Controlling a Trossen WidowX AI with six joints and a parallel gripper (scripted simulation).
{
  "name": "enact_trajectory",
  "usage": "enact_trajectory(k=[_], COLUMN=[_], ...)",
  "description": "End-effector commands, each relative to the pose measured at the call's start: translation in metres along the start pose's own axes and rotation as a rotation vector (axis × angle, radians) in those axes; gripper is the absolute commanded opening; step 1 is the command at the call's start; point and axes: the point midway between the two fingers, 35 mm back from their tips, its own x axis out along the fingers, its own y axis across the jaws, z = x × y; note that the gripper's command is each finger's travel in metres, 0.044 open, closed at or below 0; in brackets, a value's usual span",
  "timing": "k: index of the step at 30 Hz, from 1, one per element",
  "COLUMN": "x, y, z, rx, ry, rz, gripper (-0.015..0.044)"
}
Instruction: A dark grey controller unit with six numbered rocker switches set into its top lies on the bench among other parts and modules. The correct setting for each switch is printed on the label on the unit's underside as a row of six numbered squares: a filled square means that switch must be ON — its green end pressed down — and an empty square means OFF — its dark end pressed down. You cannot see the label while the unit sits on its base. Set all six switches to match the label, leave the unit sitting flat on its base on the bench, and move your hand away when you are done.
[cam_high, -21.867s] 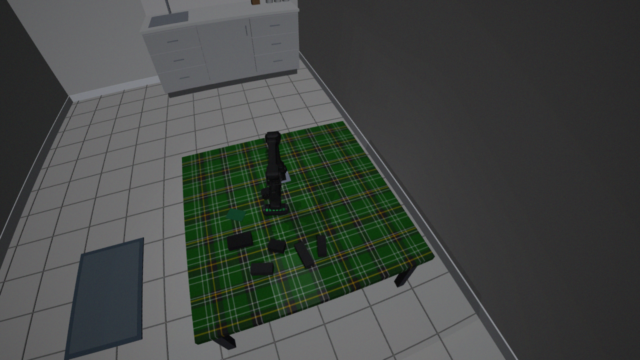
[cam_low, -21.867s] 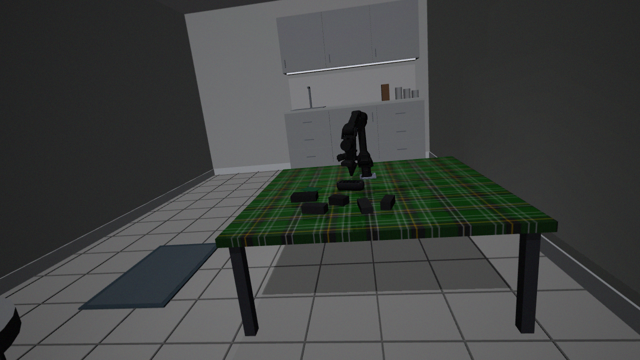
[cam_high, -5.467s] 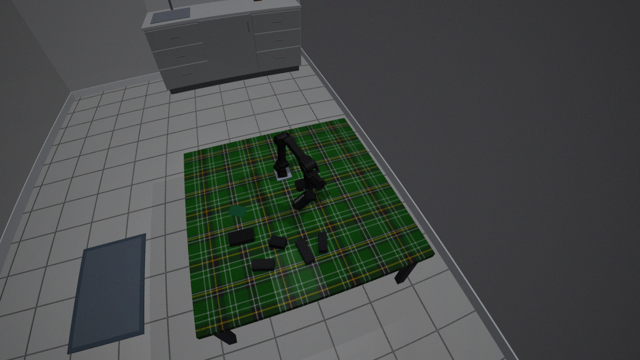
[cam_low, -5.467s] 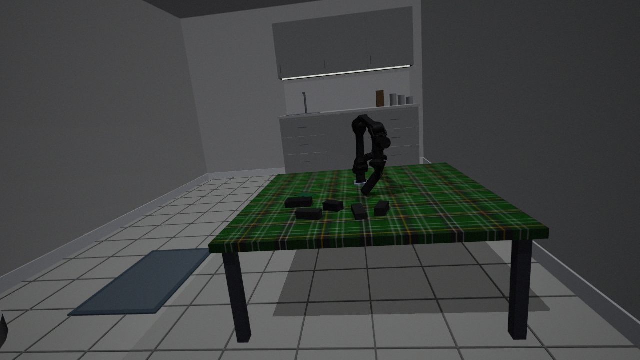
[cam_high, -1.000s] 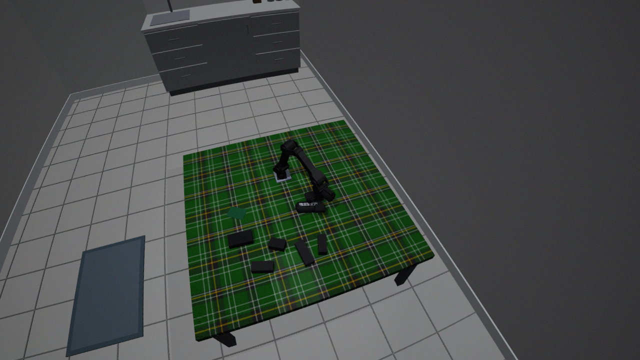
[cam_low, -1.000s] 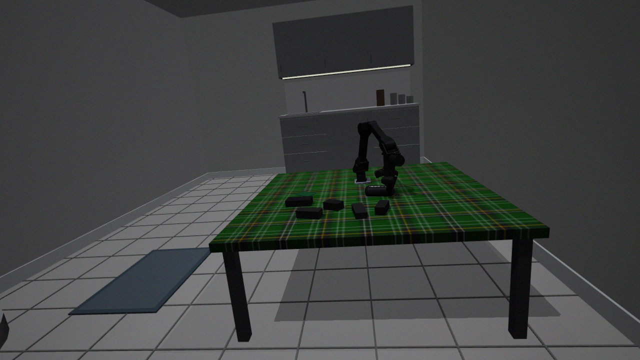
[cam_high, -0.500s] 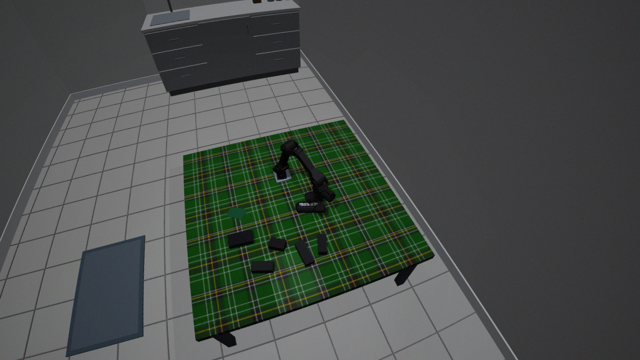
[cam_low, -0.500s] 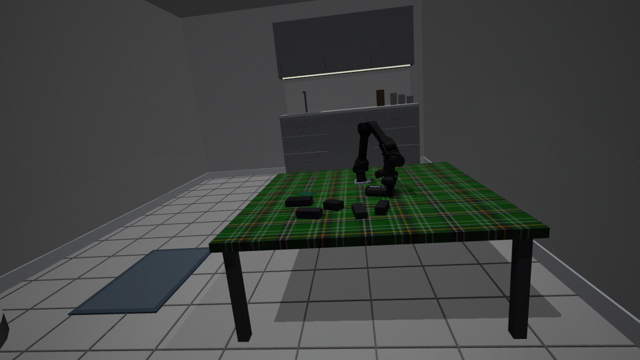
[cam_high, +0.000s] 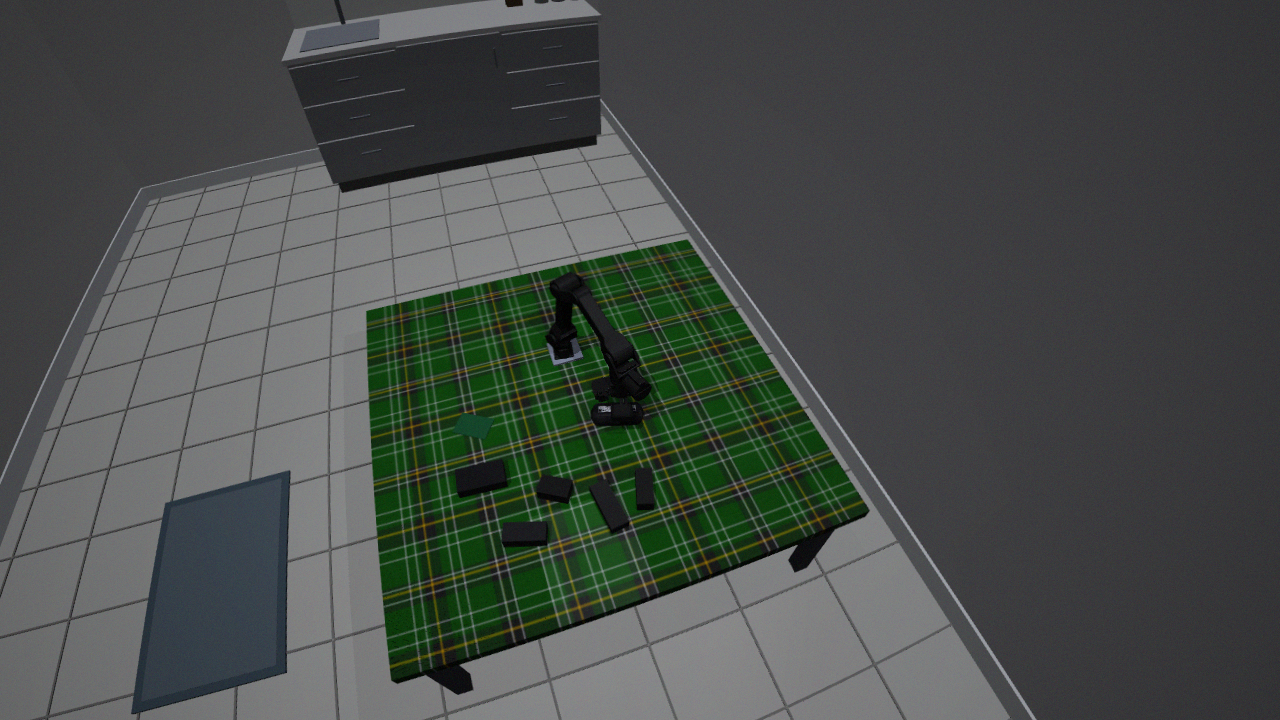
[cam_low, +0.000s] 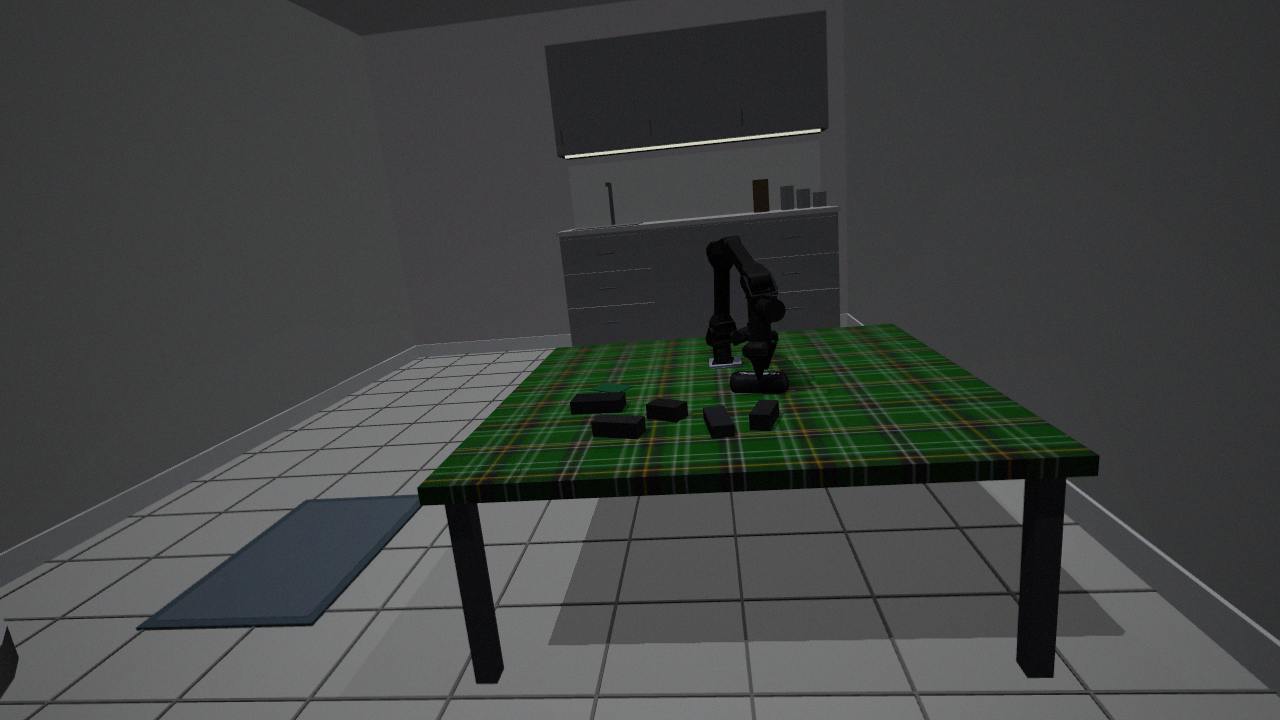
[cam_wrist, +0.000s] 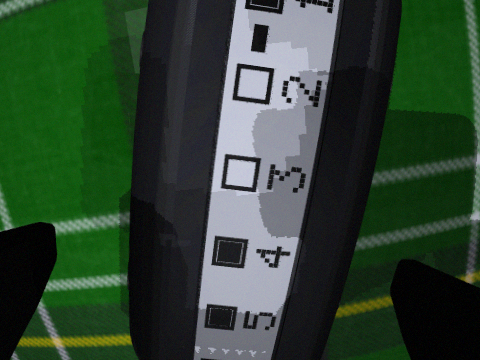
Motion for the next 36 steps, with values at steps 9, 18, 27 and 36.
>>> enact_trajectory(k=[9, 18, 27, 36], x=[-0.0077, -0.0077, -0.012, -0.0177], y=[-0.0035, -0.0035, 0.0005, 0.0058], z=[0.0116, 0.0116, 0.0112, 0.0108], rx=[-0.014, -0.014, -0.438, -1.027], ry=[-0.003, -0.003, -0.001, 0.018], rz=[-0.003, -0.003, -0.027, -0.06], gripper=[0.044, 0.044, 0.0204, 0.0])
